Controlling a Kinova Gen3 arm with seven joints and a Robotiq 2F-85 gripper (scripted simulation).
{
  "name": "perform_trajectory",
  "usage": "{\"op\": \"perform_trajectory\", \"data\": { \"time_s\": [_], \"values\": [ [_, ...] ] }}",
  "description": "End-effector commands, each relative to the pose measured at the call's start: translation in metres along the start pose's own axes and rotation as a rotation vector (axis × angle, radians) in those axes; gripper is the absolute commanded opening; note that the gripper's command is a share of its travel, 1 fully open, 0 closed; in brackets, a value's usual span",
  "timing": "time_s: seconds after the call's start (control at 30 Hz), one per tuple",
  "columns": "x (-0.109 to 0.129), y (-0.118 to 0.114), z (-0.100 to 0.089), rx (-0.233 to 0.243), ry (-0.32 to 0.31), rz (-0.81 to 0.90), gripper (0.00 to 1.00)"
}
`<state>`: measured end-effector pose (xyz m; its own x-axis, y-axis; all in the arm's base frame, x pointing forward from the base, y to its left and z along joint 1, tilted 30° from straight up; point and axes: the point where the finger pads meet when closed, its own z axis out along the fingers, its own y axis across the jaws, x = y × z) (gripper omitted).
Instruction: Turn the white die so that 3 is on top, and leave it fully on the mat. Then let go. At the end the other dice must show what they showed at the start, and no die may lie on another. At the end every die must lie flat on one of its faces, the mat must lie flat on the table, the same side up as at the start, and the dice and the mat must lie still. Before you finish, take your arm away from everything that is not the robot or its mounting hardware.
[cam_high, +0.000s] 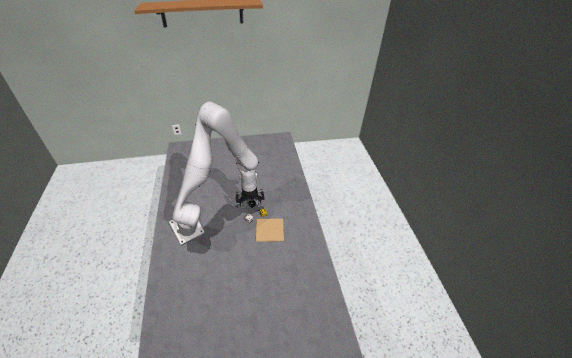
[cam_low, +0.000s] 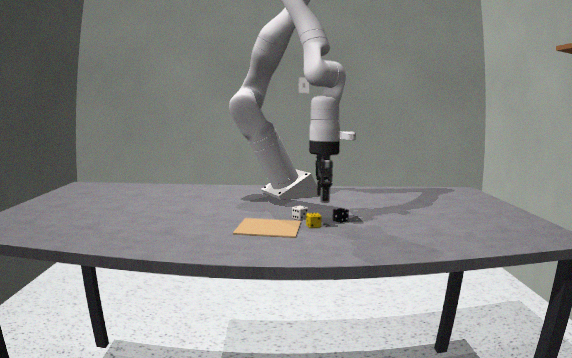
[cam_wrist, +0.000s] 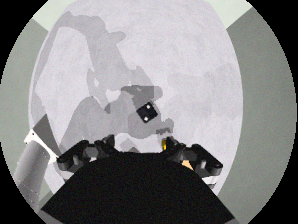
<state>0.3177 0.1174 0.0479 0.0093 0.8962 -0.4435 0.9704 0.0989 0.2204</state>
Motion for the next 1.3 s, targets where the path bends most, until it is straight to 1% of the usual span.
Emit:
{"op": "perform_trajectory", "data": {
  "time_s": [0.0, 0.17, 0.27, 0.4, 0.67, 0.73, 0.87, 0.97, 1.1, 1.27],
  "values": [
    [0.000, 0.000, -0.001, -0.001, 0.001, 0.000, 1.00],
    [0.000, 0.000, -0.004, -0.001, 0.001, 0.000, 1.00],
    [0.000, 0.000, -0.011, -0.001, 0.001, 0.000, 1.00],
    [0.000, 0.000, -0.026, -0.001, 0.001, 0.000, 1.00],
    [0.000, 0.000, -0.066, -0.001, 0.001, 0.000, 1.00],
    [0.000, 0.000, -0.066, -0.001, 0.001, 0.000, 1.00],
    [0.000, 0.000, -0.083, -0.001, 0.001, 0.000, 1.00],
    [0.000, 0.000, -0.092, -0.001, 0.001, 0.000, 1.00],
    [0.000, 0.000, -0.099, -0.001, 0.001, 0.000, 1.00],
    [0.000, 0.000, -0.100, -0.001, 0.001, 0.000, 1.00]
  ]
}}
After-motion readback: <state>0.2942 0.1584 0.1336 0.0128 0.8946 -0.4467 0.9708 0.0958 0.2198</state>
